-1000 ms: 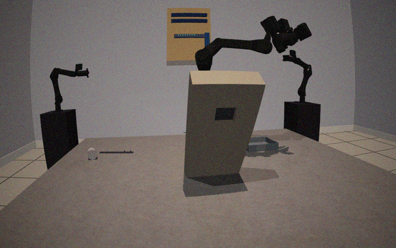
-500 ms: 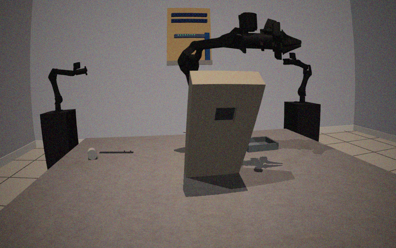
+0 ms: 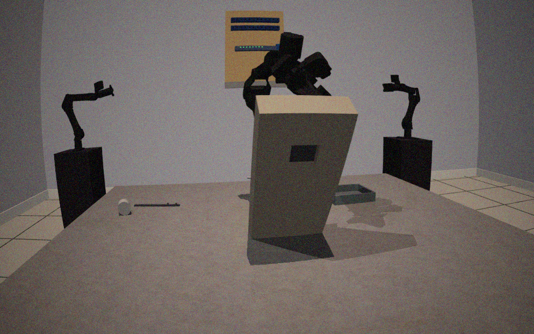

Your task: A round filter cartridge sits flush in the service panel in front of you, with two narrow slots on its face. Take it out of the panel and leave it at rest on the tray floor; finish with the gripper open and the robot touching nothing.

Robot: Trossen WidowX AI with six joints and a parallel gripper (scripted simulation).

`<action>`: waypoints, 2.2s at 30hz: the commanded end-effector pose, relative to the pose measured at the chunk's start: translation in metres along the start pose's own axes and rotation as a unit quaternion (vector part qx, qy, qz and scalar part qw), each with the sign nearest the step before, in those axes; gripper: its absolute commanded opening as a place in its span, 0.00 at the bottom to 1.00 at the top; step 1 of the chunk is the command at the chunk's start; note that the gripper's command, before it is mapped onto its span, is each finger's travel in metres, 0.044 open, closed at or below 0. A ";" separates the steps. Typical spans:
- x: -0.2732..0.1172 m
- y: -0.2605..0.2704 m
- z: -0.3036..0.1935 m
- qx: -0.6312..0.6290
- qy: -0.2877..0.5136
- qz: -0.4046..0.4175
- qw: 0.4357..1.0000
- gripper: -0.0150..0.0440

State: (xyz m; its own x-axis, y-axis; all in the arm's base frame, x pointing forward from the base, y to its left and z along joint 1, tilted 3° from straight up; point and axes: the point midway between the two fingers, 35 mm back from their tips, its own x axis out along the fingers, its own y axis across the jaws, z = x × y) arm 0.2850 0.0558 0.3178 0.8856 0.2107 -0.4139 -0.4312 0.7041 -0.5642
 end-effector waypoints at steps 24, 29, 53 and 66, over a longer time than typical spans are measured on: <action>-0.011 -0.008 -0.065 -0.014 0.113 -0.037 0.993 0.44; -0.003 -0.009 -0.066 -0.014 0.113 -0.038 0.993 0.44; 0.033 -0.011 -0.075 -0.015 0.112 -0.039 0.993 0.44; 0.033 -0.009 -0.077 -0.015 0.112 -0.039 0.993 0.44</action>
State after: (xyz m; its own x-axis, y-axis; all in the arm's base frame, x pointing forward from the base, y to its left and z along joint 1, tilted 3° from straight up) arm 0.3053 0.0037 0.2593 0.8612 -0.0032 -0.5083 -0.3633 0.6956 -0.6198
